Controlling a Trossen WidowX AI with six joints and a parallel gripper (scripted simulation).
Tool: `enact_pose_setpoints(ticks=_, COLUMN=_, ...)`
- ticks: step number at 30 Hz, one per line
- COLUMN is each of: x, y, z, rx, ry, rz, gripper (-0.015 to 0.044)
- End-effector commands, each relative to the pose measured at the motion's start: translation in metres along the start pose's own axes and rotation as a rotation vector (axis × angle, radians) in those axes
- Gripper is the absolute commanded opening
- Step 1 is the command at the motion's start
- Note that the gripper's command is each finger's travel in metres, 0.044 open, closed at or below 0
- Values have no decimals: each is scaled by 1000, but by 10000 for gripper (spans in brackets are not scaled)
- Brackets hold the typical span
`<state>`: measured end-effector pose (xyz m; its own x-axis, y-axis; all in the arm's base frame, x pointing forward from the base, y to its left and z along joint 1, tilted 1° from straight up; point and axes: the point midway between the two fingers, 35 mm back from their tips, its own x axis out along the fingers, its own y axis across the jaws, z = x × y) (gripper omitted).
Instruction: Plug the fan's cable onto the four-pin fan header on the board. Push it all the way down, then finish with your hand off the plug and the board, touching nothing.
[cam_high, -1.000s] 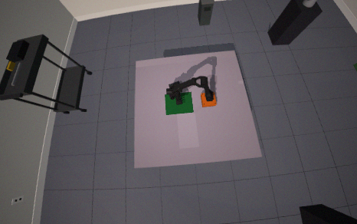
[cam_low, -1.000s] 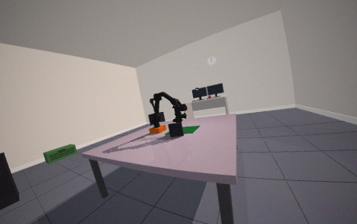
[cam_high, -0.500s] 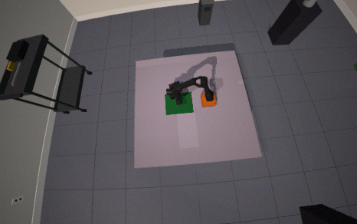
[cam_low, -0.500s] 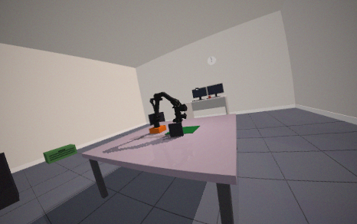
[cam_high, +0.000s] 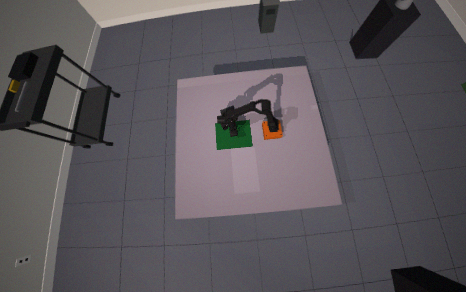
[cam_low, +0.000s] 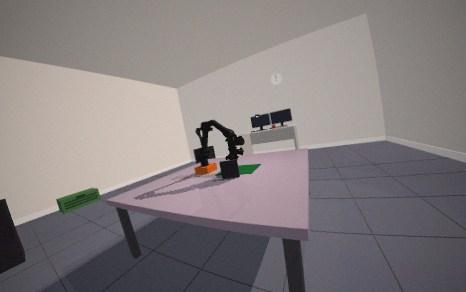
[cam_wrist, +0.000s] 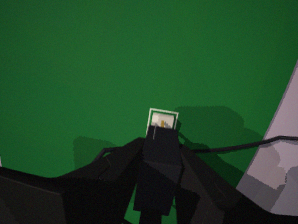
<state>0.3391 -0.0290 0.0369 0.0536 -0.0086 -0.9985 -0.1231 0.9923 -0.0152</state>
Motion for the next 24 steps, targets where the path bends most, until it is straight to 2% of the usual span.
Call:
enact_pose_setpoints(ticks=1, x=2, y=0, z=0, rx=3, ry=1, rz=3, gripper=0)
enact_pose_setpoints(ticks=24, x=5, y=0, z=0, rx=2, ry=2, rz=3, gripper=0)
